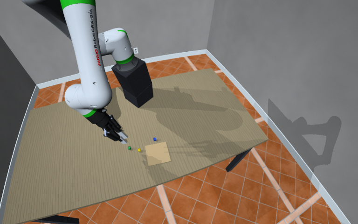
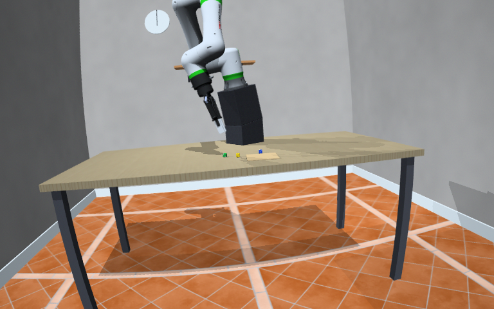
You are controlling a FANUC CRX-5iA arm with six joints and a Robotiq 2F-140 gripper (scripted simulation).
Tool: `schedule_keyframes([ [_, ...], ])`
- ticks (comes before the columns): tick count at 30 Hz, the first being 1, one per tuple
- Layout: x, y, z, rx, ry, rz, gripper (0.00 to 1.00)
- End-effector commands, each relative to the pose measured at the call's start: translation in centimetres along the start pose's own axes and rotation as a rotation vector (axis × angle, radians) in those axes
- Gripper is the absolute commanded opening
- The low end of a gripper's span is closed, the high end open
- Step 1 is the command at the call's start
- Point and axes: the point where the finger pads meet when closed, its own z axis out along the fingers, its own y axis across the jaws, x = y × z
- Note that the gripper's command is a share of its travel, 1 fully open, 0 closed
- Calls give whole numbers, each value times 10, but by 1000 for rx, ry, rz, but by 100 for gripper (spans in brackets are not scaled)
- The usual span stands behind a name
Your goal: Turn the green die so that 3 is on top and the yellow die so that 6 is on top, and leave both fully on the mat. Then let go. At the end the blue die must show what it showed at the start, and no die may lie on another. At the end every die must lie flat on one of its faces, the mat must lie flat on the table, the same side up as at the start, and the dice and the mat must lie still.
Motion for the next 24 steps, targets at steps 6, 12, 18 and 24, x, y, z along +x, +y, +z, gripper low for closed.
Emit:
schedule_keyframes([
  [6, -13, 3, -2, -31, 246, 15, 19],
  [12, -18, 3, -4, -34, 319, 15, 19],
  [18, -22, 2, -5, -29, 349, 14, 19],
  [24, -22, 2, -5, -29, 350, 14, 100],
])
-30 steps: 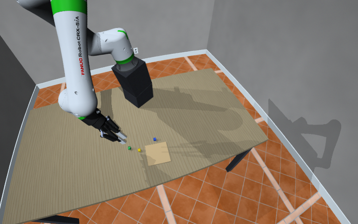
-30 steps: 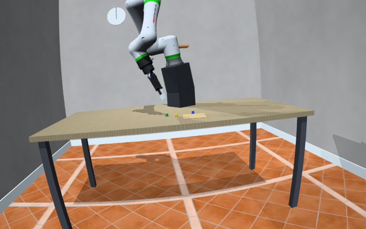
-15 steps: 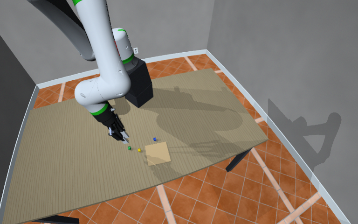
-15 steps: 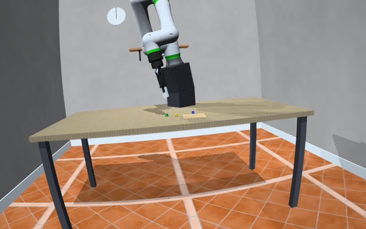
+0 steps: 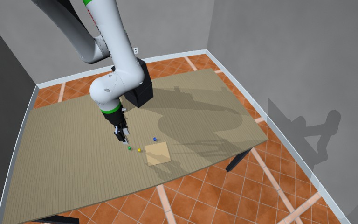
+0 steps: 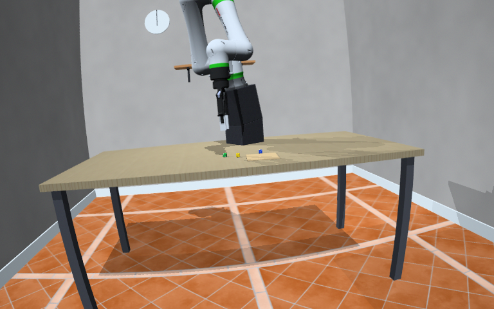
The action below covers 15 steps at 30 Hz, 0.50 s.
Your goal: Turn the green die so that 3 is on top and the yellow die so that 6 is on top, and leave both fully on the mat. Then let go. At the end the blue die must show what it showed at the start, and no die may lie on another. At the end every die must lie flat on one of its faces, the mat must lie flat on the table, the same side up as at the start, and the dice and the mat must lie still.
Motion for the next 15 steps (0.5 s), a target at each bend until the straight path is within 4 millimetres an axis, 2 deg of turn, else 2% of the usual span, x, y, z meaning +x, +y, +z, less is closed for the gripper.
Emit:
schedule_keyframes([
  [1, 0, 0, 0, 11, 22, 5, 100],
  [9, 2, -1, 4, 11, 23, 14, 100],
  [13, 11, -2, 38, 12, 24, 89, 100],
  [15, 12, -1, 48, 10, 20, 110, 100],
])
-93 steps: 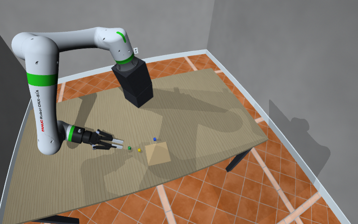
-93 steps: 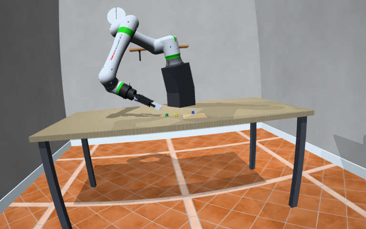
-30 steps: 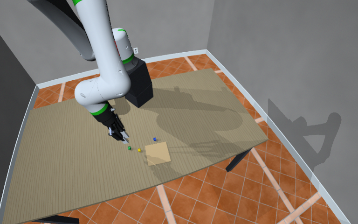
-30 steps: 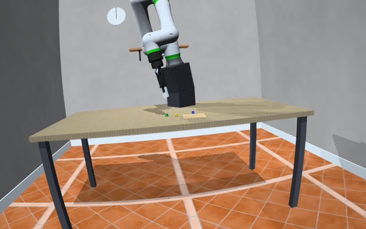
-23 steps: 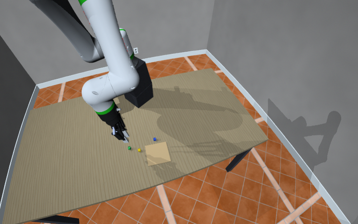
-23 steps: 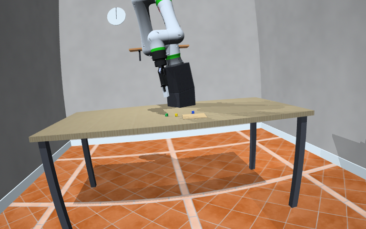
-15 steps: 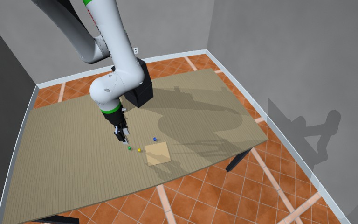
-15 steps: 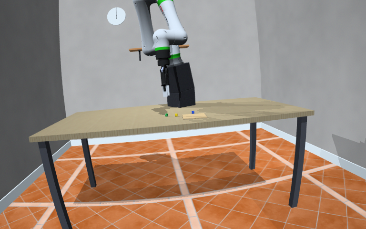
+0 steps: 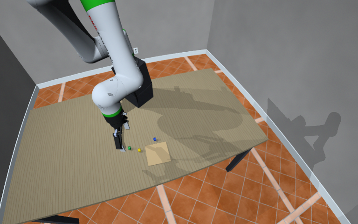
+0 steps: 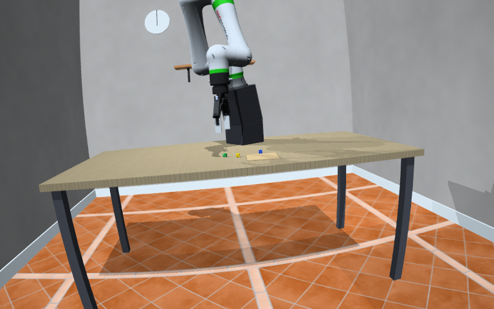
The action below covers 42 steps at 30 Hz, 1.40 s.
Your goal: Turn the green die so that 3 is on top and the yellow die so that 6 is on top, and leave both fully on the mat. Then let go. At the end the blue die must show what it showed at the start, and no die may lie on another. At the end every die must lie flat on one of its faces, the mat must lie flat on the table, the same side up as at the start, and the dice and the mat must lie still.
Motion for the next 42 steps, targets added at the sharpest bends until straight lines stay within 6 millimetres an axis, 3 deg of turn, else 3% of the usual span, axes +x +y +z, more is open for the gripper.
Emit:
schedule_keyframes([
  [1, 4, -1, 23, 5, 1, 45, 100],
  [2, 4, -1, 23, 5, 1, 45, 19],
  [42, 4, -1, 24, 6, 1, 46, 19],
])
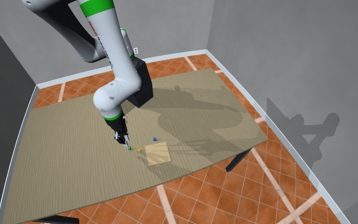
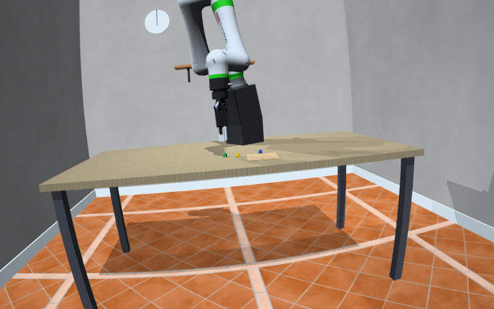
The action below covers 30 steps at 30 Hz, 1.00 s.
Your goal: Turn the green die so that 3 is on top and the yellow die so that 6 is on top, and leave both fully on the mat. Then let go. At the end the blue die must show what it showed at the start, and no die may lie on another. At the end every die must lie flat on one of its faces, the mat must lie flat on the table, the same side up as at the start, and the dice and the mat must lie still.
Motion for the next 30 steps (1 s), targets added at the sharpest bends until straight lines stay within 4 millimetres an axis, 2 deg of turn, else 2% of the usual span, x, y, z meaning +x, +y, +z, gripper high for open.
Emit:
schedule_keyframes([
  [1, 0, 0, 0, 0, 0, 0, 19],
  [30, 0, 0, 39, 2, 2, 0, 19],
])
